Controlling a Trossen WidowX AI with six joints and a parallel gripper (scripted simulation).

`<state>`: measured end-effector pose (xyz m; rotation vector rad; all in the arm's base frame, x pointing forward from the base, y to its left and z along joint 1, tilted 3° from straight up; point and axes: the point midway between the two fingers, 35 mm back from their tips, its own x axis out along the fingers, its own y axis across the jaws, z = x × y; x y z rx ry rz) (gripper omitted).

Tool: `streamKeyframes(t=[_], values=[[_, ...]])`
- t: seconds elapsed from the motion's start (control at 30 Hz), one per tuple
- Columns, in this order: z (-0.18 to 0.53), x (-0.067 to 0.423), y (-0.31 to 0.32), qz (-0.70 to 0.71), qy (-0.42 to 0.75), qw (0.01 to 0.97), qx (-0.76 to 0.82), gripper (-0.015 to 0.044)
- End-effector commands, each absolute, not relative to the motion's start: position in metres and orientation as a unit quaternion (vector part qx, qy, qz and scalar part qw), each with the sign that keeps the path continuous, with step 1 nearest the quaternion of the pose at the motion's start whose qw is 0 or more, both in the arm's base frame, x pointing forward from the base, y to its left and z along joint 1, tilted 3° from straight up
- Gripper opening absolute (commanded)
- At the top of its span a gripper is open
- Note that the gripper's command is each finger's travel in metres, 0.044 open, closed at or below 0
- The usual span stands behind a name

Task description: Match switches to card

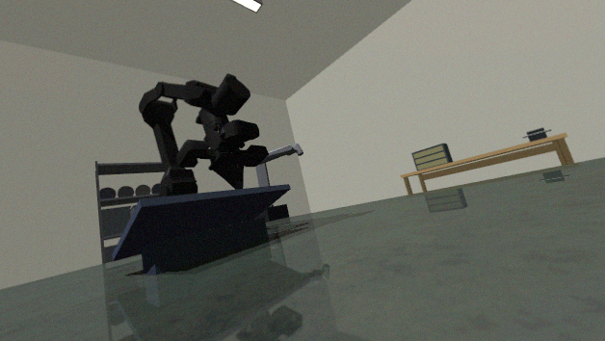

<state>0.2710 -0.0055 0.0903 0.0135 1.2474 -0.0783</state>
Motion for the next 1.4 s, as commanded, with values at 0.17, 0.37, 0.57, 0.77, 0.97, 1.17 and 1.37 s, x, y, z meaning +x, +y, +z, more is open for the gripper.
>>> streamKeyframes(t=[0.17,0.37,0.57,0.77,0.97,1.17,1.37], values=[[0.079,0.275,-0.007,-0.039,0.582,0.812,0.008,0.0000],[0.074,0.277,-0.007,-0.039,0.582,0.812,0.008,0.0000],[0.066,0.280,-0.007,-0.039,0.582,0.812,0.008,0.0000],[0.065,0.280,-0.007,-0.039,0.582,0.812,0.008,0.0000],[0.065,0.280,-0.007,-0.039,0.582,0.812,0.008,0.0000],[0.065,0.280,-0.007,-0.039,0.582,0.812,0.008,0.0000],[0.065,0.280,-0.007,-0.039,0.582,0.812,0.008,0.0000]])
